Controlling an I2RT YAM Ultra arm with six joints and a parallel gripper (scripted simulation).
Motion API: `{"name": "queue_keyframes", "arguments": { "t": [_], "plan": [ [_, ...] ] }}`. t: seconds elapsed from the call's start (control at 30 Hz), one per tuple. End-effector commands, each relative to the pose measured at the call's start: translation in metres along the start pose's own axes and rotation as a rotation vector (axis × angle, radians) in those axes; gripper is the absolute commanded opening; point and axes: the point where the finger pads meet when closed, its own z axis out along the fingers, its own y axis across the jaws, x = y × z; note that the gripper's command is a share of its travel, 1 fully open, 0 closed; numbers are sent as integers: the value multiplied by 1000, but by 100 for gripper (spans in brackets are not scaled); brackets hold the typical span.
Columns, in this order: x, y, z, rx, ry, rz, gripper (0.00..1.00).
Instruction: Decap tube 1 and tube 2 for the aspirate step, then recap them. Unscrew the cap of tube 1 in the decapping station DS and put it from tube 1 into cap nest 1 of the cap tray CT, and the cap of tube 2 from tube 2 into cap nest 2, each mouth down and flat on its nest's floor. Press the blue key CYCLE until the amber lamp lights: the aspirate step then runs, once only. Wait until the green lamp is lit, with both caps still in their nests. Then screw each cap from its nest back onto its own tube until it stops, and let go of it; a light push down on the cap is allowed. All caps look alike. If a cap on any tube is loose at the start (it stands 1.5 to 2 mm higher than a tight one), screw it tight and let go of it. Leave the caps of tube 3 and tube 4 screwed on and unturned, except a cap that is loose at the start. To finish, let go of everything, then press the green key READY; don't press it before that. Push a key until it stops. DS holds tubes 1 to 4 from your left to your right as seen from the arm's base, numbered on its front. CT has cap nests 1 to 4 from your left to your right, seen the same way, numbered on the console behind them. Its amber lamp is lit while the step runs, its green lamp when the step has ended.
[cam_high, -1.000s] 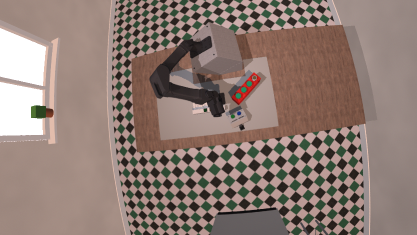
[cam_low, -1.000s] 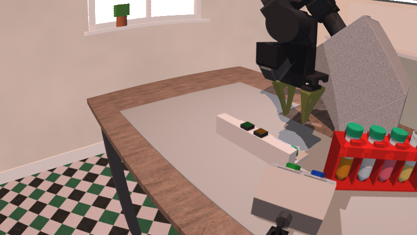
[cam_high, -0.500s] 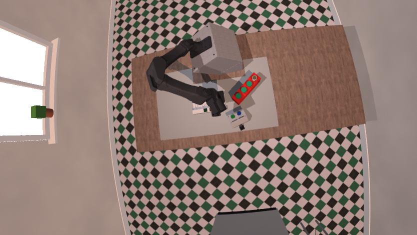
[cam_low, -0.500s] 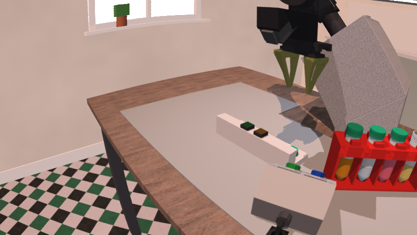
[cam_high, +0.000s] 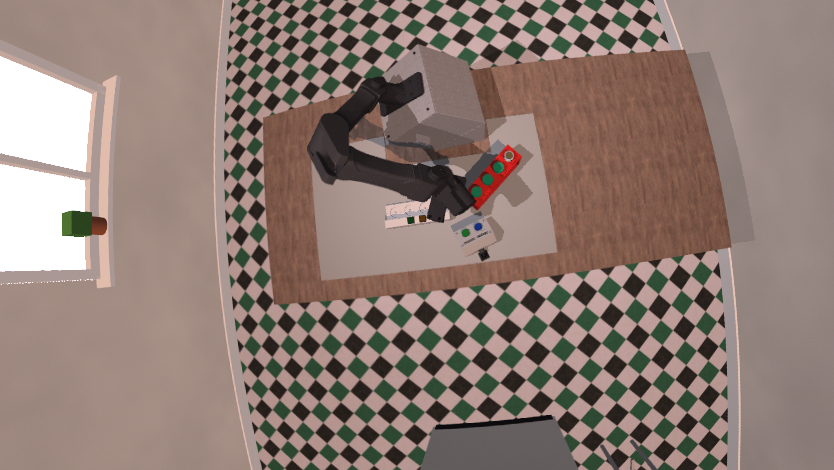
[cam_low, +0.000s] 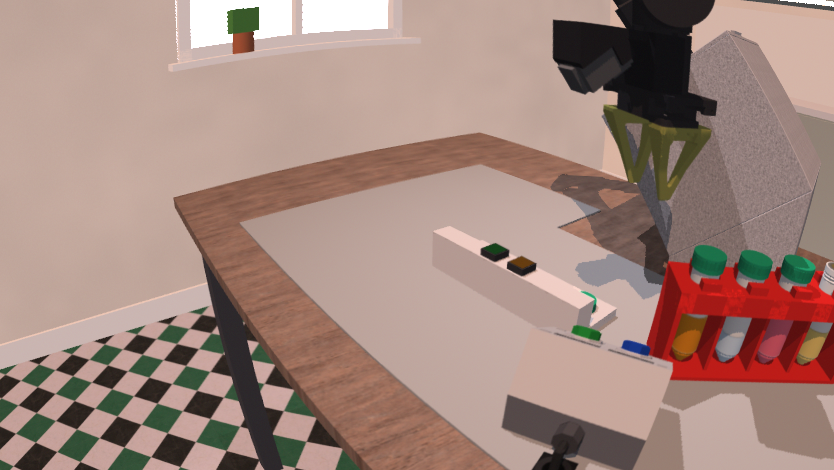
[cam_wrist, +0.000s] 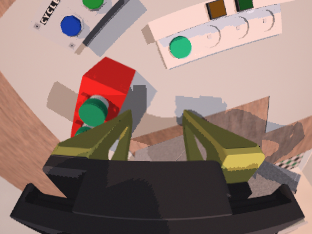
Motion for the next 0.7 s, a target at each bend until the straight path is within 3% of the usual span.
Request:
{"name": "queue_keyframes", "arguments": {
  "t": [0.0, 0.17, 0.67],
  "plan": [
    [8, 14, -5, -13, -10, 280, 49],
    [25, 33, -5, -14, -9, 468, 49],
    [97, 114, -5, -16, -7, 468, 49]
  ]
}}
